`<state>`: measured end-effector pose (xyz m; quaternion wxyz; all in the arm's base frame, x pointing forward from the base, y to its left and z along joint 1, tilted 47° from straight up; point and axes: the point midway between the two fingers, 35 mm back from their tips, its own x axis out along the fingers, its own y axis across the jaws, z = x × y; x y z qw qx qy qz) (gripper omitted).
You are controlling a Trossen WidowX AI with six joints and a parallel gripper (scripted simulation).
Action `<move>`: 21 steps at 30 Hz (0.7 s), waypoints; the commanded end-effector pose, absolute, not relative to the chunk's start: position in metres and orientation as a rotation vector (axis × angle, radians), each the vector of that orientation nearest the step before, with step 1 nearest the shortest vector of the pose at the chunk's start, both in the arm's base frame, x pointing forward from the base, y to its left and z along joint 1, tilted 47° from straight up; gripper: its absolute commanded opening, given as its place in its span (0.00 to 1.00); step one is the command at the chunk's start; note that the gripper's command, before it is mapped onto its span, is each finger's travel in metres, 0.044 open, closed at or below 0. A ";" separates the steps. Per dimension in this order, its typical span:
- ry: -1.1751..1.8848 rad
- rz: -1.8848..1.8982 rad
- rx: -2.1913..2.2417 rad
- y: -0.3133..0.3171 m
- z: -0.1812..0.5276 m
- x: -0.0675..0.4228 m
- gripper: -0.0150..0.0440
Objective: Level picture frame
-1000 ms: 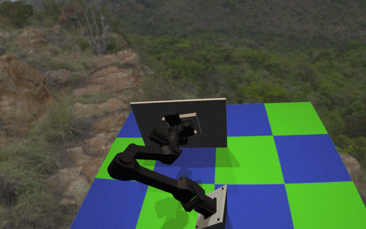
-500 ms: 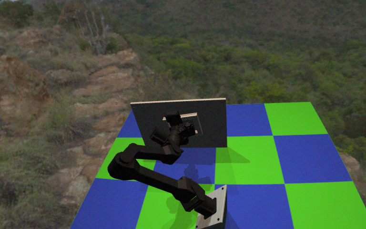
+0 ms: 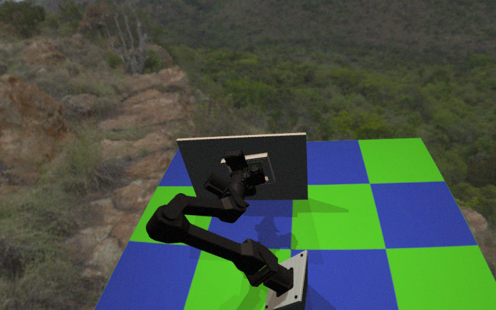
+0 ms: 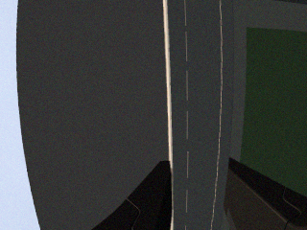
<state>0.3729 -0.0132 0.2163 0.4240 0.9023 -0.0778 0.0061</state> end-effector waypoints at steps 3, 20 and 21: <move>-0.211 0.019 2.262 -0.014 0.217 0.373 0.25; -0.197 0.019 2.259 -0.010 0.214 0.374 0.25; -0.197 0.019 2.259 -0.010 0.214 0.374 0.25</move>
